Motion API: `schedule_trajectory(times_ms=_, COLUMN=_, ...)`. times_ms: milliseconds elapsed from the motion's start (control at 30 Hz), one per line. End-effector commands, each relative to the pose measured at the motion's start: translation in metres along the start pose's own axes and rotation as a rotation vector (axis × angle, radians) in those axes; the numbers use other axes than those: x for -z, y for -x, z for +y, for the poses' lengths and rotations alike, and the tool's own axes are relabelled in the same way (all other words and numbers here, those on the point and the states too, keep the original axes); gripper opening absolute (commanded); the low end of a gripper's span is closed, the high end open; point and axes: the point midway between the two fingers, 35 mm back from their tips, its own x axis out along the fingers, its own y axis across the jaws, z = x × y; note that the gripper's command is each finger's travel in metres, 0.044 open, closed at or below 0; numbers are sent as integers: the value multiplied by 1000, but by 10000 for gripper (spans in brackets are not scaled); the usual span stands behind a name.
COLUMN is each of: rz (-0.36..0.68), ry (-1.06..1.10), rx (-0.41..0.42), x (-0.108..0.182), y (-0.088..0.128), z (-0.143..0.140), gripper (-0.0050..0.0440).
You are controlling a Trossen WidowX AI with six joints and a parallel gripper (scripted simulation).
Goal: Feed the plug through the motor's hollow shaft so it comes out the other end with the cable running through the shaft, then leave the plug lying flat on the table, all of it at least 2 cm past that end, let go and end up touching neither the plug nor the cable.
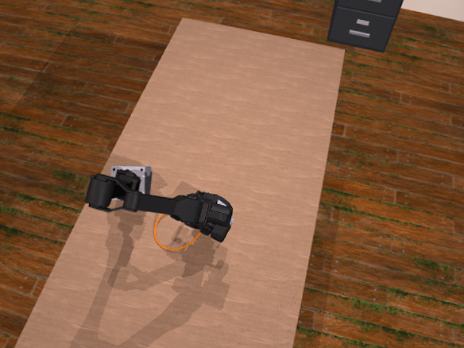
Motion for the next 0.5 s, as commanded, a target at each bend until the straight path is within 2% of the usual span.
schedule_trajectory(times_ms=0, rz=1, ry=-3, rx=2, x=-1, y=0, z=-1, gripper=0)
schedule_trajectory(times_ms=467, rz=1, ry=-3, rx=2, x=-2, y=0, z=-1, gripper=0)
